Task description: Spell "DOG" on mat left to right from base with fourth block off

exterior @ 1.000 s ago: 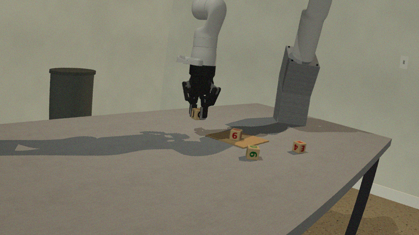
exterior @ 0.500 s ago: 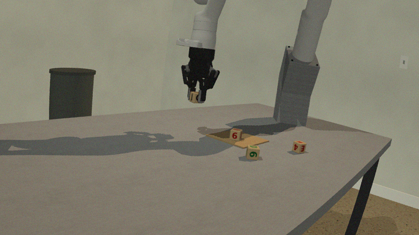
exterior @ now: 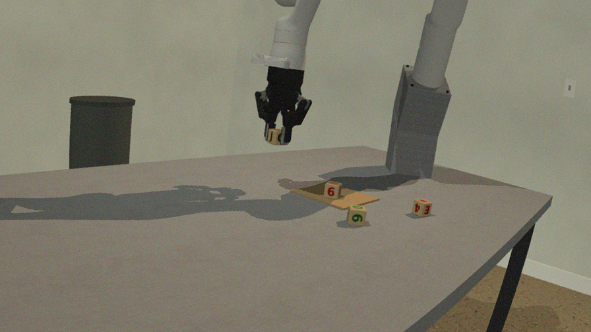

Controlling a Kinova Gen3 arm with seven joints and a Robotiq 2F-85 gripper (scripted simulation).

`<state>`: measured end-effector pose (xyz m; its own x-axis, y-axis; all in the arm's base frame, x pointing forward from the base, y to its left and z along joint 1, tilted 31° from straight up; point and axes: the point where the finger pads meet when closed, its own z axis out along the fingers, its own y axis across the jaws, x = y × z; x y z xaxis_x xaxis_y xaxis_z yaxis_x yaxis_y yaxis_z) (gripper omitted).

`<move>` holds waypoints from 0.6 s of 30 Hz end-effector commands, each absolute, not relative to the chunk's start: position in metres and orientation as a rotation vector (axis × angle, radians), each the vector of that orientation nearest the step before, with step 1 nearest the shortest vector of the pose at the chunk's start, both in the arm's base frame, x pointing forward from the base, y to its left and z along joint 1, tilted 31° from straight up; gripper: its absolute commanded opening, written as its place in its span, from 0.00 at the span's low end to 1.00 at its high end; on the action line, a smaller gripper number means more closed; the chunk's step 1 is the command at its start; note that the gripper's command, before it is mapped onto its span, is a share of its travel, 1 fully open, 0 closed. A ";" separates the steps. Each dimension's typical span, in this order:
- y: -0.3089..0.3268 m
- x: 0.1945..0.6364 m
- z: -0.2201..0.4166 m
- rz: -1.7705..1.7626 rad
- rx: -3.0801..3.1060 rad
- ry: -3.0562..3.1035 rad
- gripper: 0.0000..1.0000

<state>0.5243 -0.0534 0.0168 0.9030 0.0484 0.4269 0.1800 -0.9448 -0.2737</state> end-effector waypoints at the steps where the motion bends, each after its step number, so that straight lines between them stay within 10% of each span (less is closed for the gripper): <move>1: -0.051 0.522 0.015 -0.644 -2.776 -0.312 0.26; 18: -0.037 0.491 0.002 -0.771 -2.697 -1.208 0.26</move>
